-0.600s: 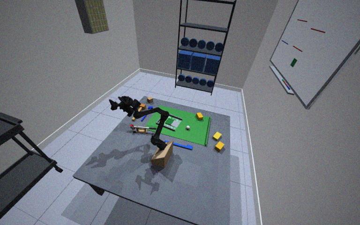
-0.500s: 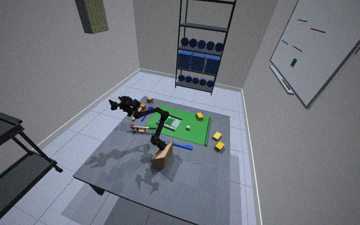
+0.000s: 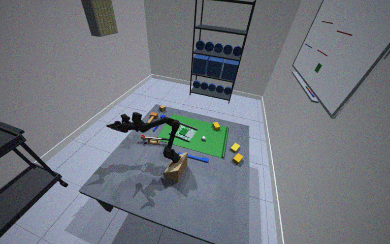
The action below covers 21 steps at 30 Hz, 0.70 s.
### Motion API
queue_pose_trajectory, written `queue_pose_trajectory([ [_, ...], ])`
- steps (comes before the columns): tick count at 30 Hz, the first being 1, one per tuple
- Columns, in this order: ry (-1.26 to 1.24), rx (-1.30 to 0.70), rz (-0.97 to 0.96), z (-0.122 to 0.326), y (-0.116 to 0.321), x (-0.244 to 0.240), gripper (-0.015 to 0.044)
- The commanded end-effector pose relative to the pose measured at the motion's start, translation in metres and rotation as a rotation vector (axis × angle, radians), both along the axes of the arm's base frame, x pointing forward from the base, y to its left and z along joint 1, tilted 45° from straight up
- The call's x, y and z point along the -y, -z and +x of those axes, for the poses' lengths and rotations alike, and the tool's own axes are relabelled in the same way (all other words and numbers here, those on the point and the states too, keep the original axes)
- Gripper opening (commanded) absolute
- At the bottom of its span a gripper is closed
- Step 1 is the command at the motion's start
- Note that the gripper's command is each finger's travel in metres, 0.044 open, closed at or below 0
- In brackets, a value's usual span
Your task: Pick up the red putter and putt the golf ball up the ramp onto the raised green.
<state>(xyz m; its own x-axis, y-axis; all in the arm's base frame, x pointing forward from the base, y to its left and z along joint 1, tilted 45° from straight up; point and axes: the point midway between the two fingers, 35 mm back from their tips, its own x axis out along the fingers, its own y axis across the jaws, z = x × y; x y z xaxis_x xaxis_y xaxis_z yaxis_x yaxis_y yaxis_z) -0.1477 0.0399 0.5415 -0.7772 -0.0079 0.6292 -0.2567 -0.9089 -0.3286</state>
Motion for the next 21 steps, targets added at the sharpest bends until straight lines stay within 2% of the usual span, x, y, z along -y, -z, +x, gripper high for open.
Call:
queue_pose_trajectory([
  [1,0.223,0.107,-0.004,-0.011,0.017,-0.051,0.044],
  [5,0.467,0.241,-0.022,-0.006,0.042,-0.112,0.044],
  [10,0.742,0.423,-0.069,0.025,0.08,-0.182,0.044],
  [16,0.999,0.646,-0.169,0.091,0.134,-0.243,0.044],
  [21,1.151,0.818,-0.287,0.158,0.183,-0.268,0.044],
])
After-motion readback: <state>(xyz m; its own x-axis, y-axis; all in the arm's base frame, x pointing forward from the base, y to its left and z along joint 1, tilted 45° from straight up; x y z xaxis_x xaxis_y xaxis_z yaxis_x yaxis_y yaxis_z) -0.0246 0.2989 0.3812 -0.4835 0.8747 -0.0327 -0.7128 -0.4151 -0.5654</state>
